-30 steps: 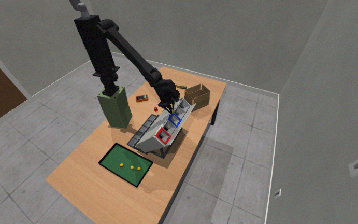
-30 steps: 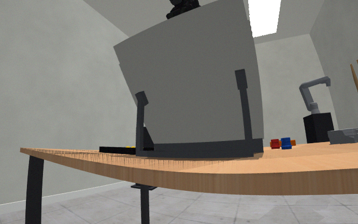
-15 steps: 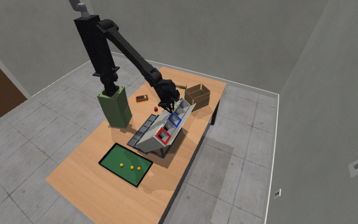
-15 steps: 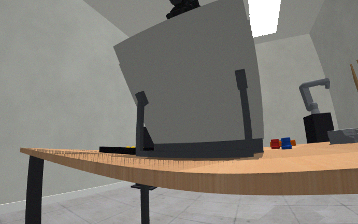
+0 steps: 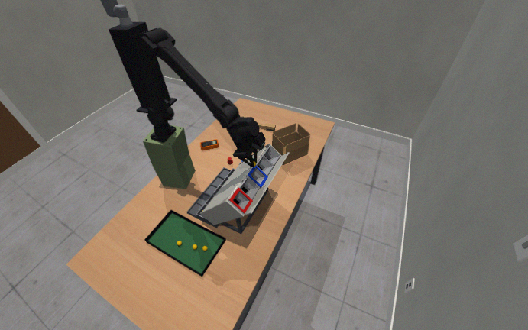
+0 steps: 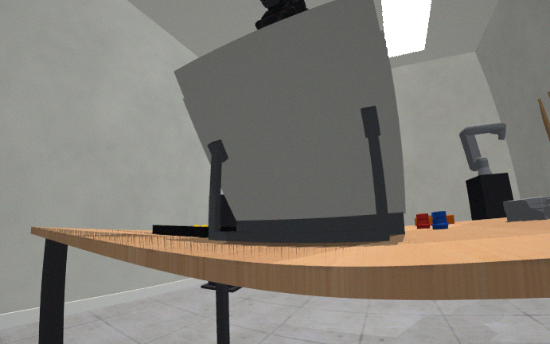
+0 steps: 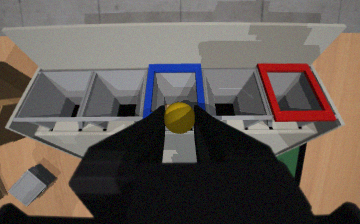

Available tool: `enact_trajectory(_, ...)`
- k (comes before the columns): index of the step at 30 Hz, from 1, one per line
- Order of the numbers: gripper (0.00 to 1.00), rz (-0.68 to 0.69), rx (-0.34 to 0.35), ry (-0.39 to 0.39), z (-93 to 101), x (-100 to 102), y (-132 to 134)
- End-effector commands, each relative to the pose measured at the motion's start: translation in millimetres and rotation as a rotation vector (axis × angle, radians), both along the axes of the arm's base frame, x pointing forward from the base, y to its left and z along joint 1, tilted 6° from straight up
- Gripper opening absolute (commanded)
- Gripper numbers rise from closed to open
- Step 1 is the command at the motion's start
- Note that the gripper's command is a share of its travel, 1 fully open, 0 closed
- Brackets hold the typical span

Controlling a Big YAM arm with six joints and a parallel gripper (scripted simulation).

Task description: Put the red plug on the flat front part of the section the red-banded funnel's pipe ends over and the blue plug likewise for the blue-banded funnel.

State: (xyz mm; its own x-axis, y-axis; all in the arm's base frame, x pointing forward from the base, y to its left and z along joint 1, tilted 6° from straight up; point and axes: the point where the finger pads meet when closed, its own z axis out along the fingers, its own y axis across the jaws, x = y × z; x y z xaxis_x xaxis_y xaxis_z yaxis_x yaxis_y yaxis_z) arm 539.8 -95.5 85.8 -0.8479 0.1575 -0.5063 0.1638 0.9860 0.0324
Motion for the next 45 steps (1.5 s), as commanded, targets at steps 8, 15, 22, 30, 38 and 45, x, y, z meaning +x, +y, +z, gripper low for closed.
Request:
enact_trajectory(8,0.0,0.004,-0.005,-0.028,13.8,22,3)
enact_trajectory(15,0.0,0.004,-0.005,-0.028,15.2,26,4)
enact_trajectory(22,0.0,0.004,-0.005,-0.027,16.1,29,5)
enact_trajectory(30,0.0,0.002,-0.004,-0.024,16.6,31,5)
enact_trajectory(38,0.0,0.001,-0.004,-0.021,17.0,33,5)
enact_trajectory(45,0.0,-0.001,-0.004,-0.018,1.4,29,4)
